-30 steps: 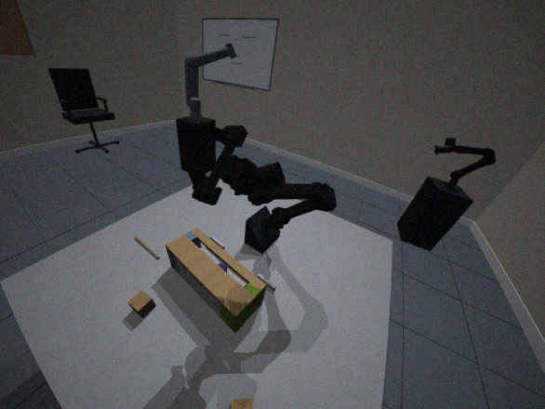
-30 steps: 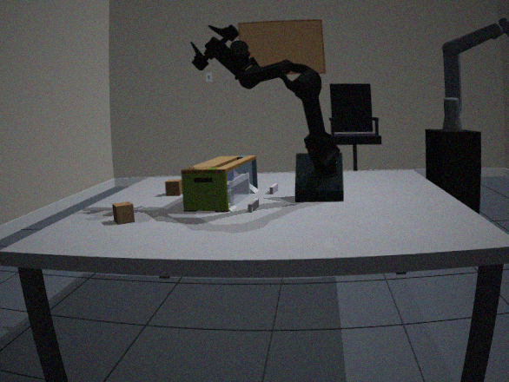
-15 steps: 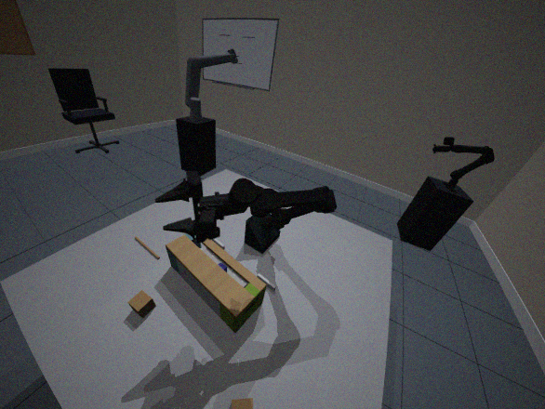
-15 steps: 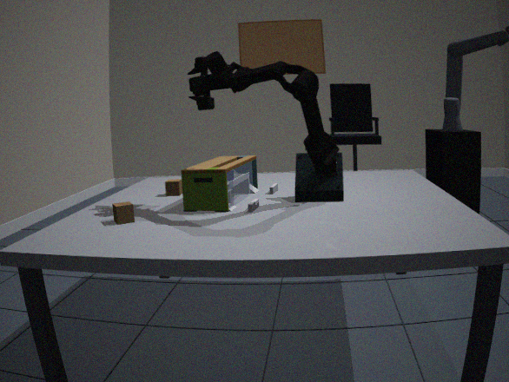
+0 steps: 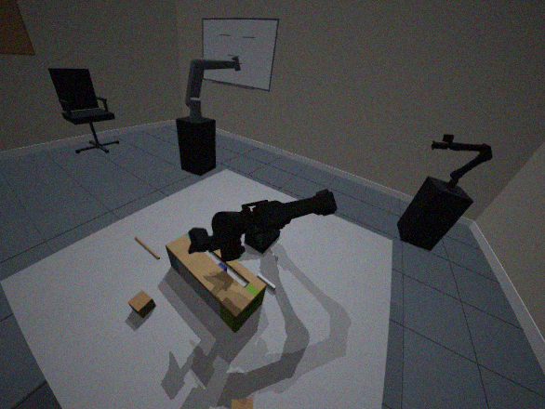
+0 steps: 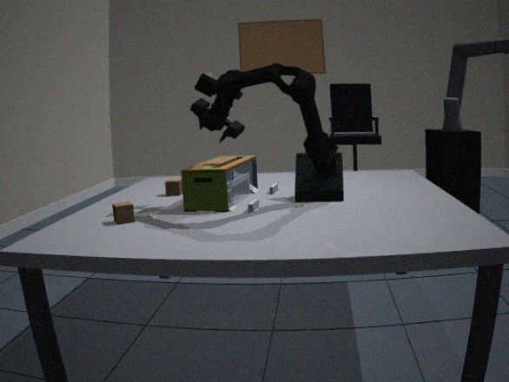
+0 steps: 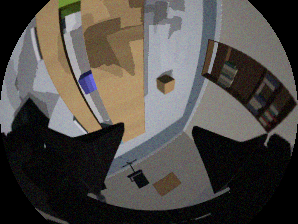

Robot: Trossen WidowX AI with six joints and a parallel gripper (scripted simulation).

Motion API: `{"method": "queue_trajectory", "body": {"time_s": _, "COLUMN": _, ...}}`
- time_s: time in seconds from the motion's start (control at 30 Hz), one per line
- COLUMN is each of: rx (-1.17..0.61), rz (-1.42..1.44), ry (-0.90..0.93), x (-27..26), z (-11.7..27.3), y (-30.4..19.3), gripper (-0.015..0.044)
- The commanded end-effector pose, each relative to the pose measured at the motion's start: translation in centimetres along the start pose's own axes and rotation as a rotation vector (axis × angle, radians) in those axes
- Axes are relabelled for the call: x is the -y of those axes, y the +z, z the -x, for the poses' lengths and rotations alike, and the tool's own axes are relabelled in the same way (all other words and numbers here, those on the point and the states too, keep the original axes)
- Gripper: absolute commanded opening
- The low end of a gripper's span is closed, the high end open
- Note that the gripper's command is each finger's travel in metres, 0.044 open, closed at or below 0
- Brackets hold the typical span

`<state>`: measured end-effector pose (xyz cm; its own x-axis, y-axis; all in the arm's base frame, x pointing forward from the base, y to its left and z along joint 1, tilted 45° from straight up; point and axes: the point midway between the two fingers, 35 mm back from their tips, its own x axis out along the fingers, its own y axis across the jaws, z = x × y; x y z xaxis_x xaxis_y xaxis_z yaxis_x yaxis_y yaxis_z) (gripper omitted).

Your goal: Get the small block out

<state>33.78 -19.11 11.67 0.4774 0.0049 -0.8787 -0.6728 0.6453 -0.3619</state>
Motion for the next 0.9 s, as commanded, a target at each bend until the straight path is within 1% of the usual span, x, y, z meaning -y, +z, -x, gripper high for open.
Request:
{"method": "queue_trajectory", "body": {"time_s": 0.0, "rx": 0.1, "rz": 0.186, "ry": 0.366, "x": -7.5, "z": 1.6, "y": 3.1, "gripper": 0.04}}
{"method": "queue_trajectory", "body": {"time_s": 0.1, "rx": 0.157, "rz": 0.25, "ry": 0.513, "x": -10.4, "z": 3.2, "y": 4.2, "gripper": 0.04}}
{"method": "queue_trajectory", "body": {"time_s": 0.17, "rx": 0.173, "rz": 0.266, "ry": 0.551, "x": -11.2, "z": 3.7, "y": 4.5, "gripper": 0.04}}
{"method": "queue_trajectory", "body": {"time_s": 0.53, "rx": 0.173, "rz": 0.266, "ry": 0.551, "x": -11.2, "z": 3.5, "y": 4.6, "gripper": 0.04}}
{"method": "queue_trajectory", "body": {"time_s": 0.87, "rx": 0.172, "rz": 0.266, "ry": 0.55, "x": -12.0, "z": 2.3, "y": 5.1, "gripper": 0.04}}
